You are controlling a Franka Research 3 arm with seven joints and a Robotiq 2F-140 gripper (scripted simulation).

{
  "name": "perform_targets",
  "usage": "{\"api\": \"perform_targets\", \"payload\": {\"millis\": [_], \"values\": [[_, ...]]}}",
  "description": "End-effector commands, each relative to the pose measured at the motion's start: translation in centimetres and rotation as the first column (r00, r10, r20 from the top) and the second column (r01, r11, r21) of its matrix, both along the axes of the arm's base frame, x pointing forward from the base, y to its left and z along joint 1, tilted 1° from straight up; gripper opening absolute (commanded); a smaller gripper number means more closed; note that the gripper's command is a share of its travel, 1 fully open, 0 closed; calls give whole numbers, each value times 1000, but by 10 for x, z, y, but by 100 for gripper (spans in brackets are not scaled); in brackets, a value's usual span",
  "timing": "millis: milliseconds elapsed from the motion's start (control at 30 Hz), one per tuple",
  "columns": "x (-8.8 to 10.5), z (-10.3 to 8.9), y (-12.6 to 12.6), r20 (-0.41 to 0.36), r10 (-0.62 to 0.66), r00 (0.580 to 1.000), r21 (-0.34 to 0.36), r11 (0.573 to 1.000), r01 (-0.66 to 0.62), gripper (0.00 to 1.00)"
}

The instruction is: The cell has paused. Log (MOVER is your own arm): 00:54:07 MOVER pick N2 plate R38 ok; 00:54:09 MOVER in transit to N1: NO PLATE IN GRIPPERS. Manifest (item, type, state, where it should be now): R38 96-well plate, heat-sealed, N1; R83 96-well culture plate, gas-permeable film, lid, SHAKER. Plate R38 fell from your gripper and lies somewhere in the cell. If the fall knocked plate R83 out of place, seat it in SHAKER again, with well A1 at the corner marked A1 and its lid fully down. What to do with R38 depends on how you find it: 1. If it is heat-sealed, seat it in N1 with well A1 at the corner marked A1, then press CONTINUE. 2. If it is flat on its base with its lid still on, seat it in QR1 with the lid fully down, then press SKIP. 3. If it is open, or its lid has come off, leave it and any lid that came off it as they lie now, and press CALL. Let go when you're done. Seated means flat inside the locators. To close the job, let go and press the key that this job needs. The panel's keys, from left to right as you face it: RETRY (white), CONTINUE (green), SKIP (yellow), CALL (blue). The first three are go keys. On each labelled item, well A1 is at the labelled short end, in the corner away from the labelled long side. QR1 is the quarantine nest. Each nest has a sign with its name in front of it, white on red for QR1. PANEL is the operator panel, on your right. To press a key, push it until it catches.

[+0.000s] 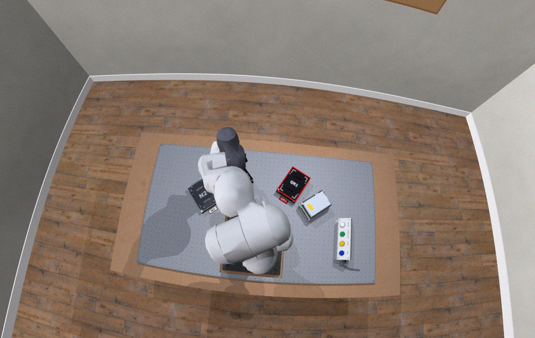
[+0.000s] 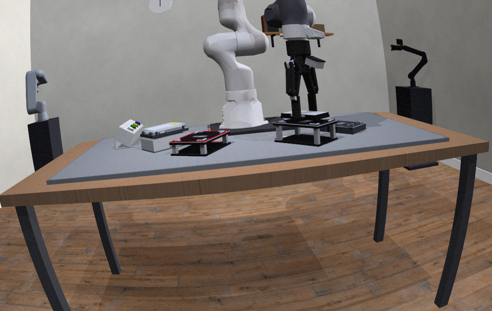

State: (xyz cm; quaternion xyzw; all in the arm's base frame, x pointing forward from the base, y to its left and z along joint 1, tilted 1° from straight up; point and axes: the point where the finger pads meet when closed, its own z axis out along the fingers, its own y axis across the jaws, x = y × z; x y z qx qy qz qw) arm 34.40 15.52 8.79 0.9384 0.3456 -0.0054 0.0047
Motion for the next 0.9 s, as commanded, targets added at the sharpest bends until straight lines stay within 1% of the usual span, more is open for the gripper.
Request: {"api": "perform_targets", "payload": {"millis": [0,867], "values": [[0,-2,0,1,1,1000,-1,1000,-1,10],[0,-10,-1,1,1,1000,-1,1000,-1,10]]}}
